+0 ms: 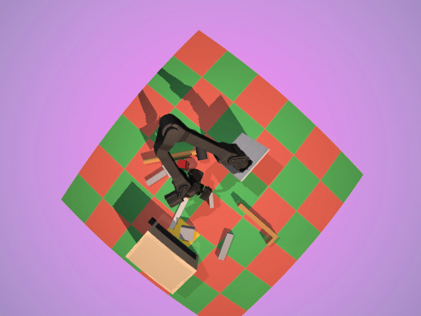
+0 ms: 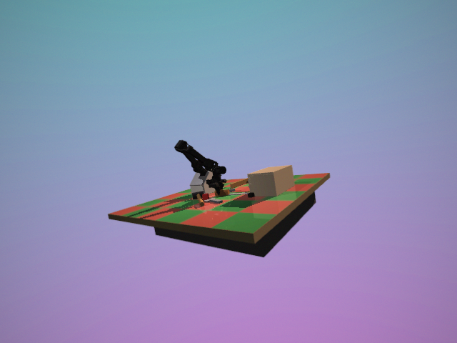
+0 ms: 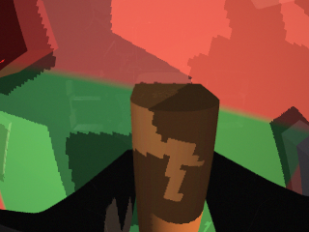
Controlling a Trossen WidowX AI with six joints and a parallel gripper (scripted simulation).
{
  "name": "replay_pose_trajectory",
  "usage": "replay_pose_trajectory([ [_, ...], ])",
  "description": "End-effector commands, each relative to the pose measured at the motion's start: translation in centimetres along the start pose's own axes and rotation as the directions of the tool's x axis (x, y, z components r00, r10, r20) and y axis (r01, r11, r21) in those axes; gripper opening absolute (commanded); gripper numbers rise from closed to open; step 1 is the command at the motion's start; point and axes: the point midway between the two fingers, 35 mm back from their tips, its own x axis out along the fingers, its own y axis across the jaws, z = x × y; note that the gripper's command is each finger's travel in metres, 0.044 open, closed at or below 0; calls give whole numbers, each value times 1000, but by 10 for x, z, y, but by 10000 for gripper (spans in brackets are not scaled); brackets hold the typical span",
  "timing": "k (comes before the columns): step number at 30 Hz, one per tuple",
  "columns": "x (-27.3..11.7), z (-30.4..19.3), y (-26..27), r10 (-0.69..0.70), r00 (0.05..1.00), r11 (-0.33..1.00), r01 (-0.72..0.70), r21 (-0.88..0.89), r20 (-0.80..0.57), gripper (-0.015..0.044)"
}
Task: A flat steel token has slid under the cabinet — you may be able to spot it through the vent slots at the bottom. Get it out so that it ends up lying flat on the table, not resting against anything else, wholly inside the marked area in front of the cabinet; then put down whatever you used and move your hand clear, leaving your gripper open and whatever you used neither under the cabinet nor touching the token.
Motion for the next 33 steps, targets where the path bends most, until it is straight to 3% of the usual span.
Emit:
replay_pose_trajectory([
  [1, -2, 0, -6, 1, 1000, 1000, -1, 0, -7, 0],
  [2, -2, 0, -6, 1, 1000, 1000, -1, 0, -7, 0],
  [10, 0, 1, -3, -1, 1000, 1000, 1, 1, 0, 200],
  [15, 0, 1, -3, -1, 1000, 1000, 1, 0, 0, 200],
  [18, 0, 1, -3, 1, 1000, 1000, -1, 1, -7, 270],
  [33, 3, 3, -3, 1, 1000, 1000, -1, 1, -6, 270],
])
